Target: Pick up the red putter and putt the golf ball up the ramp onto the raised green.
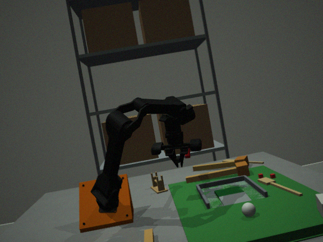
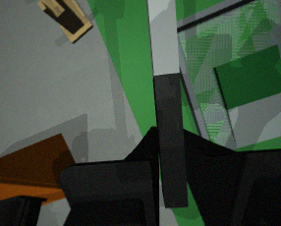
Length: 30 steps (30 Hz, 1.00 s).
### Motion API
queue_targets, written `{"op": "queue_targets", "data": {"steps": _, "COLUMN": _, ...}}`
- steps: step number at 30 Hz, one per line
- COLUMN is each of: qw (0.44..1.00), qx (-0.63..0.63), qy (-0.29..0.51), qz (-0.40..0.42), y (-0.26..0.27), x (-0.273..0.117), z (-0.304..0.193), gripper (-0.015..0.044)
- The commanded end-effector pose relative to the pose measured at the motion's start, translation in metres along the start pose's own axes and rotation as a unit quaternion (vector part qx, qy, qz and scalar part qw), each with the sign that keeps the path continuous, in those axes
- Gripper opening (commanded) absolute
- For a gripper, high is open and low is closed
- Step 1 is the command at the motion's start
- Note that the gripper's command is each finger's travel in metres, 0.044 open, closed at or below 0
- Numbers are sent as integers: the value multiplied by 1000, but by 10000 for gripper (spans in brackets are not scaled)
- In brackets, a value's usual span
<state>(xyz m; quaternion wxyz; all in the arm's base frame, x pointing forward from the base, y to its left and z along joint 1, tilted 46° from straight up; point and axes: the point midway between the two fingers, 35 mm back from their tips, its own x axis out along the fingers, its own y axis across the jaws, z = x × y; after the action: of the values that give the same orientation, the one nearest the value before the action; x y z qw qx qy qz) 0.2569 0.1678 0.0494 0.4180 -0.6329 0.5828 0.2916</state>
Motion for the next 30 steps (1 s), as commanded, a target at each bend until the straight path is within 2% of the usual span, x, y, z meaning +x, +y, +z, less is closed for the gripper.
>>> {"op": "queue_targets", "data": {"steps": 1, "qw": 997, "qx": 69, "qy": -1, "qz": -15, "y": -18, "x": -13, "z": -27, "gripper": 0}}
{"op": "queue_targets", "data": {"steps": 15, "qw": 955, "qx": 291, "qy": 25, "qz": -54, "y": -52, "x": -44, "z": -143, "gripper": 0}}
{"op": "queue_targets", "data": {"steps": 30, "qw": 852, "qx": 510, "qy": 67, "qz": -103, "y": -36, "x": -75, "z": -272, "gripper": 0}}
